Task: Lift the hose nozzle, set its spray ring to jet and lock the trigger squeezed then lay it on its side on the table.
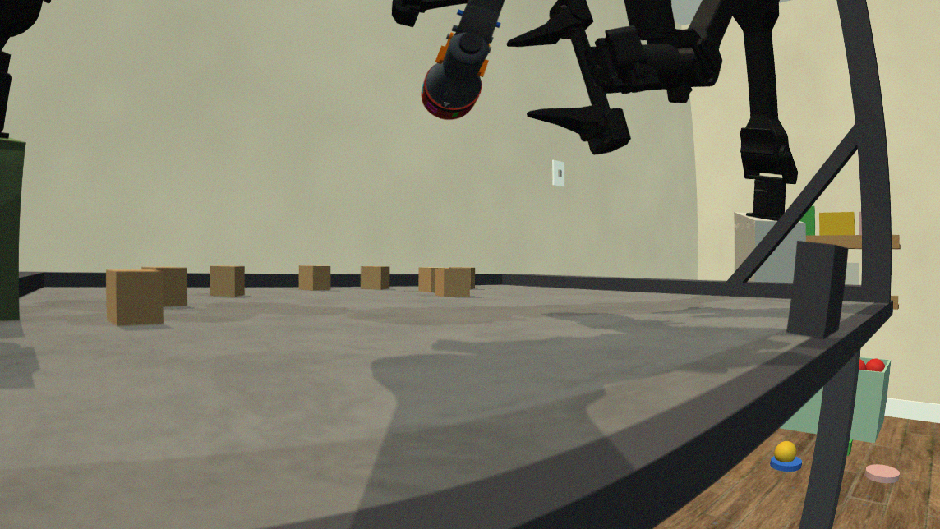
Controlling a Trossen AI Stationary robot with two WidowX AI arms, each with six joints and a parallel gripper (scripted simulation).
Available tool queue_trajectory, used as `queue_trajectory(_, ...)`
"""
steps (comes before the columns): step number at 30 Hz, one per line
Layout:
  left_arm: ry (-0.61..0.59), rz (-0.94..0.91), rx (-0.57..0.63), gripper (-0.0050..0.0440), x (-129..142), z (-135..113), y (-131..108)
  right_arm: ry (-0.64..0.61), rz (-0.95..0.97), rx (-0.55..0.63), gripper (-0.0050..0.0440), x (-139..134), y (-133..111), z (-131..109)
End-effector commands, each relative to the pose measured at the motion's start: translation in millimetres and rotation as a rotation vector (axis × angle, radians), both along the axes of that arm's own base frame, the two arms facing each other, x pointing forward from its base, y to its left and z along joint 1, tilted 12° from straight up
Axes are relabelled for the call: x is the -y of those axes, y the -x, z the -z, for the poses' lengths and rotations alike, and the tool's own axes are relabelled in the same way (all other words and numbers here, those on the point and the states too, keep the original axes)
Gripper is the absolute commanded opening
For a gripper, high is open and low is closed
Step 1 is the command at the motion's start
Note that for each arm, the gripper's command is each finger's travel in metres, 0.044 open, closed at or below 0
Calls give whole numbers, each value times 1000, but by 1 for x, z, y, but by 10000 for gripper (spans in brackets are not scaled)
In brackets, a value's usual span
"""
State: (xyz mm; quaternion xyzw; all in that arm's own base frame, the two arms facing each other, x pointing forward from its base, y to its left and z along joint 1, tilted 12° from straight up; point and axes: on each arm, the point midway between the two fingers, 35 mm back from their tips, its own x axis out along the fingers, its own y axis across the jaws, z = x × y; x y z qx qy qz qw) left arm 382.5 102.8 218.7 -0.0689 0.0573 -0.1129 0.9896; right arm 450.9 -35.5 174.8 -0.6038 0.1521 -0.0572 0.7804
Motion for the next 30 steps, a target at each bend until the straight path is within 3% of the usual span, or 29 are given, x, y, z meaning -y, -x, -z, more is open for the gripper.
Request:
queue_trajectory(1,-34,-3,48,167,-1,-19,-1,21,14,60,407,-2,0,5)
queue_trajectory(12,-34,-3,48,167,-1,-19,-1,64,63,198,407,-8,17,25)
queue_trajectory(17,-34,-3,48,167,-1,-19,-1,64,74,246,407,-8,20,21)
queue_trajectory(30,-34,-3,48,167,-1,-19,-1,65,69,216,407,-6,13,28)
